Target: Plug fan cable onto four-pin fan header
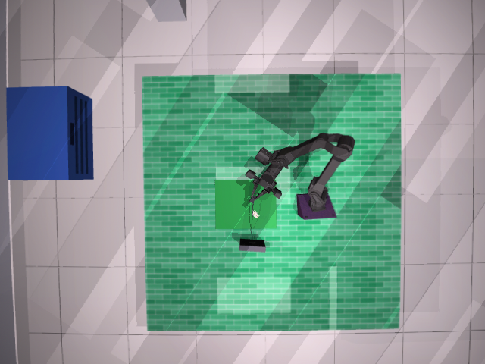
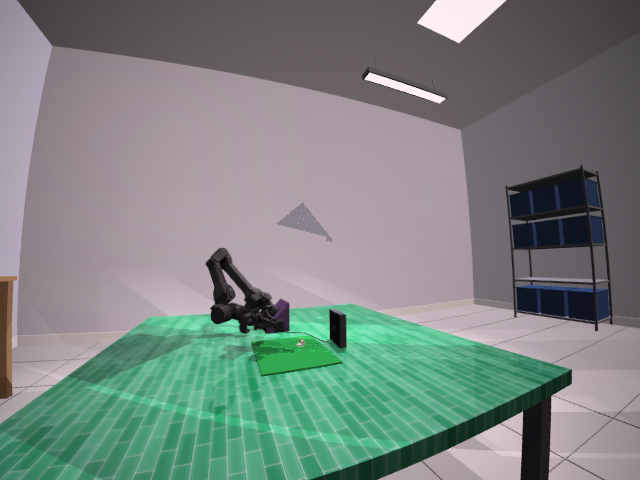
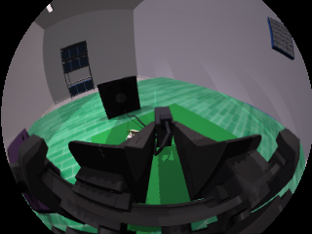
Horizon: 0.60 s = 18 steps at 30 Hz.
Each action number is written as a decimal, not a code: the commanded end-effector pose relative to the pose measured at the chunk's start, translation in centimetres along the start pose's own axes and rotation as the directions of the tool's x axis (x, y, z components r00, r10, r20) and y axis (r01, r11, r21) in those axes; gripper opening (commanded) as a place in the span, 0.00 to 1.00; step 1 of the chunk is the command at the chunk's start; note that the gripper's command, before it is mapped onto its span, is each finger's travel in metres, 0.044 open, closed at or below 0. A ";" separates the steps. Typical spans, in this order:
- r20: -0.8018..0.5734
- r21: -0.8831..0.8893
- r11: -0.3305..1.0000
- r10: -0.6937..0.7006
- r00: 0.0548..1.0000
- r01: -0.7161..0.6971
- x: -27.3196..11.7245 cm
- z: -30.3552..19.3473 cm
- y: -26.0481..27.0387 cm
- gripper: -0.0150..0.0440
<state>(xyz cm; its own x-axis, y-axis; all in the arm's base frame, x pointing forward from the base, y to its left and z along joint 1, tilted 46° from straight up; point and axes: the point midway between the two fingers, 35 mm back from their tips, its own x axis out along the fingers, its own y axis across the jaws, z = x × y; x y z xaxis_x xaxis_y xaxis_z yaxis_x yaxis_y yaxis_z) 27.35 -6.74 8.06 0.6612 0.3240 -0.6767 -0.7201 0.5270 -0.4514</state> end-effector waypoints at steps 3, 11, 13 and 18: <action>0.004 0.002 1.000 0.007 1.000 -0.007 0.0 -0.5 0.1 0.25; 0.003 0.002 1.000 0.007 1.000 -0.007 0.2 -1.3 0.1 0.25; 0.003 0.002 1.000 0.007 1.000 -0.007 0.2 -1.4 0.0 0.25; 0.003 0.002 1.000 0.008 1.000 -0.008 0.3 -1.9 0.0 0.25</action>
<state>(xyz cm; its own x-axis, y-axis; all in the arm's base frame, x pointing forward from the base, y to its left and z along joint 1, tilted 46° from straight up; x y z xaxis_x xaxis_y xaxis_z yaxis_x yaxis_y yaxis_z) 27.09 -7.96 7.03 0.6581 0.3251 -0.6792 -0.7222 0.5276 -0.4473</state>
